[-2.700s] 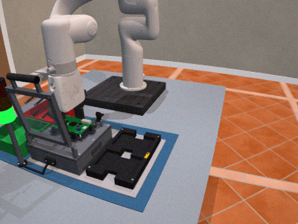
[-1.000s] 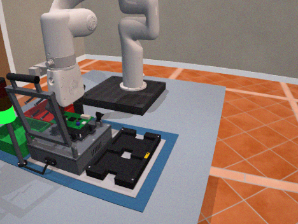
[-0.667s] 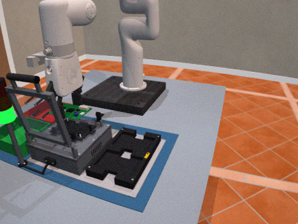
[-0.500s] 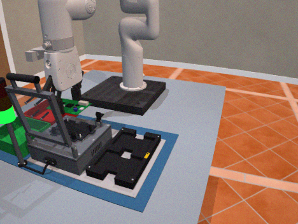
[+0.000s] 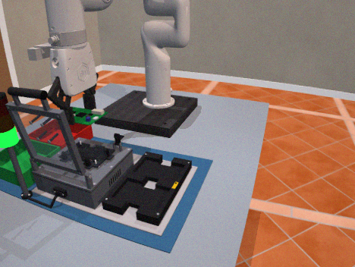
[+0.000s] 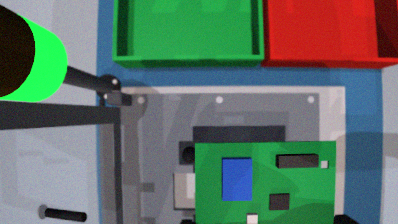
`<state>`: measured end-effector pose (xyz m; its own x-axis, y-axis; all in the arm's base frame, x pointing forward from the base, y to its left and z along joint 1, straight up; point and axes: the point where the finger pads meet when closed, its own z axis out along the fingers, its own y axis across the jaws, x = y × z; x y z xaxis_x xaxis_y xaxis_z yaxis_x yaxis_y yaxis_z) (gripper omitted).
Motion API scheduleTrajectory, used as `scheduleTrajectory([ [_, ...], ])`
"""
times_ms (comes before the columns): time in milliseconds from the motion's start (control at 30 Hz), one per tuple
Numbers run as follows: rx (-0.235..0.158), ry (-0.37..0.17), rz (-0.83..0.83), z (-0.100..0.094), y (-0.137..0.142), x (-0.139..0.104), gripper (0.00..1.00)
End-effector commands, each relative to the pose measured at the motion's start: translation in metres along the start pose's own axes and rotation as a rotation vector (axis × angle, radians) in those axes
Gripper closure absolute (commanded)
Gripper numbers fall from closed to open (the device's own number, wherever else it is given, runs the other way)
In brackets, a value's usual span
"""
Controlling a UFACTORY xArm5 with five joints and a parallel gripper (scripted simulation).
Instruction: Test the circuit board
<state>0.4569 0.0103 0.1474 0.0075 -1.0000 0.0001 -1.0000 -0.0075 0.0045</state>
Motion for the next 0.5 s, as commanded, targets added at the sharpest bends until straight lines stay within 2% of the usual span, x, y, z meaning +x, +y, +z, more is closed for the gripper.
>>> scheduleTrajectory([
  [0,0.004,0.000,0.000,-0.0024,-0.0013,0.0000,0.21],
  [467,0.004,0.000,0.000,0.0003,-0.0033,0.0089,0.21],
])
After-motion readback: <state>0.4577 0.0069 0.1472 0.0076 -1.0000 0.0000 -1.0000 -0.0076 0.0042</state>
